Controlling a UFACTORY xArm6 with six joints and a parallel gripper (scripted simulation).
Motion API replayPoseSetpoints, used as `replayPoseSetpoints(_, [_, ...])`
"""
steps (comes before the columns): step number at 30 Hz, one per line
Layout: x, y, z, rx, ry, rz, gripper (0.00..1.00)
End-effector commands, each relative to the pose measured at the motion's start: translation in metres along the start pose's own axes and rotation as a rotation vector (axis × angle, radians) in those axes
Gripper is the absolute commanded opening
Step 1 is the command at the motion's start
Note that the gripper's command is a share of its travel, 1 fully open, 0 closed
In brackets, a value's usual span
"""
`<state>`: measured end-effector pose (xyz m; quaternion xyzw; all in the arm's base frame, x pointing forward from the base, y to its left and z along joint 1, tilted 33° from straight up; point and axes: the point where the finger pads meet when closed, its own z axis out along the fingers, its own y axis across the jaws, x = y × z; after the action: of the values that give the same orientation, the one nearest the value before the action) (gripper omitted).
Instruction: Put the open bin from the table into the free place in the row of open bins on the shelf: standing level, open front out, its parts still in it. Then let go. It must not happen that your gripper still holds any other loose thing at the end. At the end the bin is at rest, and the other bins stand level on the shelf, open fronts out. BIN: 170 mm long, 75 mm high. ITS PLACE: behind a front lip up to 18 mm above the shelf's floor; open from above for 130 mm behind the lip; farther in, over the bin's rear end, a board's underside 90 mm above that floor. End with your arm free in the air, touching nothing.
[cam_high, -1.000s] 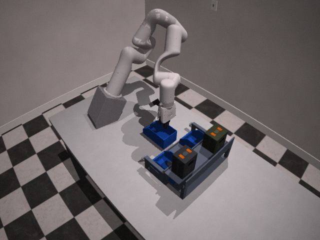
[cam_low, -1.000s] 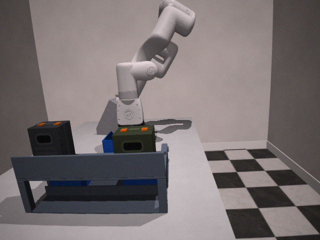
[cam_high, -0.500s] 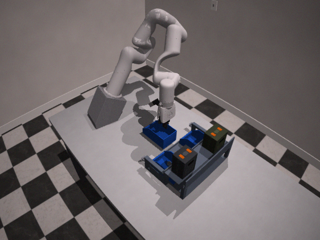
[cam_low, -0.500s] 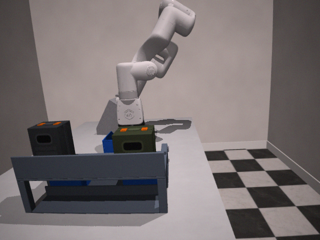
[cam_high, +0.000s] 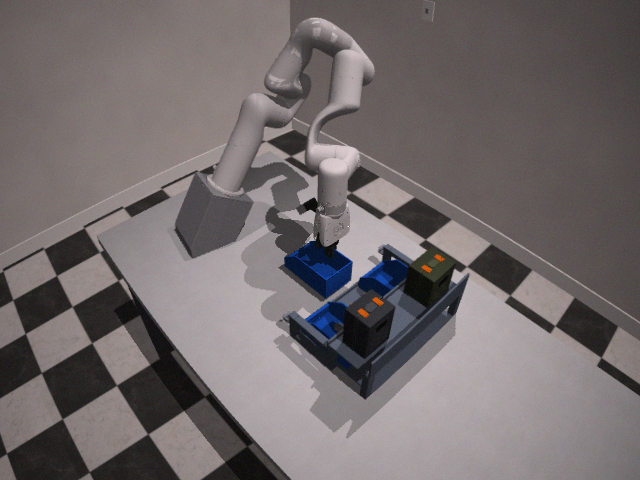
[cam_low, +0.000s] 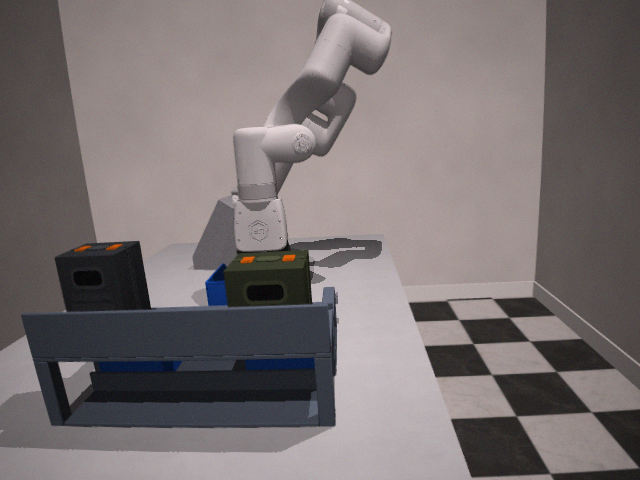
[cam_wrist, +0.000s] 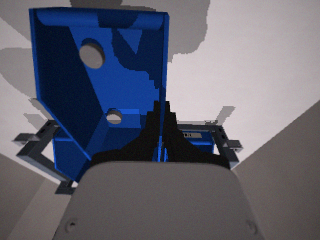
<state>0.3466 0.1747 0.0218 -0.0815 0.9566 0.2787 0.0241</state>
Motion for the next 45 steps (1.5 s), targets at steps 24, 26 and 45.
replayPoseSetpoints(24, [0.008,0.0,0.011,0.0,-0.003,-0.001,0.0])
replayPoseSetpoints(26, [0.008,0.0,0.011,0.0,-0.003,-0.001,0.0])
replayPoseSetpoints(45, [0.018,0.0,0.022,0.0,-0.003,0.0,0.0])
